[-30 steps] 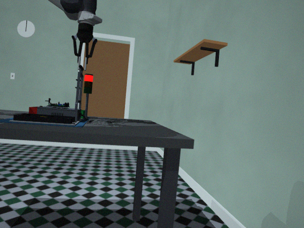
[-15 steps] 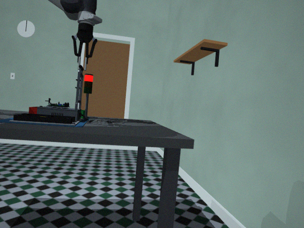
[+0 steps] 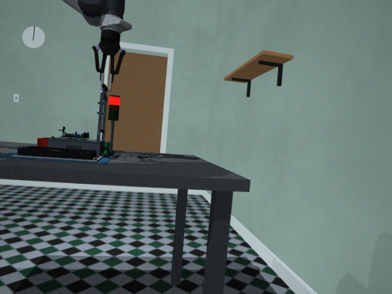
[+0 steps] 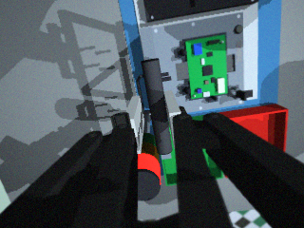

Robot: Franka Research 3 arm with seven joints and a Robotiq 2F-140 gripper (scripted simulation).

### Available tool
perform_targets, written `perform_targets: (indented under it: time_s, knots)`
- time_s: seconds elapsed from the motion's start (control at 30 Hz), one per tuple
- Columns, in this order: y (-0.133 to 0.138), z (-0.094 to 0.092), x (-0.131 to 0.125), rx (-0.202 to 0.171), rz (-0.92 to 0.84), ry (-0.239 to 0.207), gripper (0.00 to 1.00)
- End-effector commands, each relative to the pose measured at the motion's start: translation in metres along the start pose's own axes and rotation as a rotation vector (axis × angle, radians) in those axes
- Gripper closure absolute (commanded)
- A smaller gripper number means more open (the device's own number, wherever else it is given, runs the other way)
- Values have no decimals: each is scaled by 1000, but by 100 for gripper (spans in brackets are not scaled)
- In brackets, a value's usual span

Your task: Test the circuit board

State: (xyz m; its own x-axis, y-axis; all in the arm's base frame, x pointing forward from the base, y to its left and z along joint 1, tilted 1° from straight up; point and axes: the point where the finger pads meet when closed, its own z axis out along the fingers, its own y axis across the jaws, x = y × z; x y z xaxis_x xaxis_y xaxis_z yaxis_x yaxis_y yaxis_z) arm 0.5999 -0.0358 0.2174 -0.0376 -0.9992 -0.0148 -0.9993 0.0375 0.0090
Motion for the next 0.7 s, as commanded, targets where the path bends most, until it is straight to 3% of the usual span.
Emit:
perform_targets:
  time_s: [0.0, 0.67]
  knots:
    - [0, 1, 1, 3, -2, -2, 84]
    - [2, 2, 1, 3, -2, -2, 84]
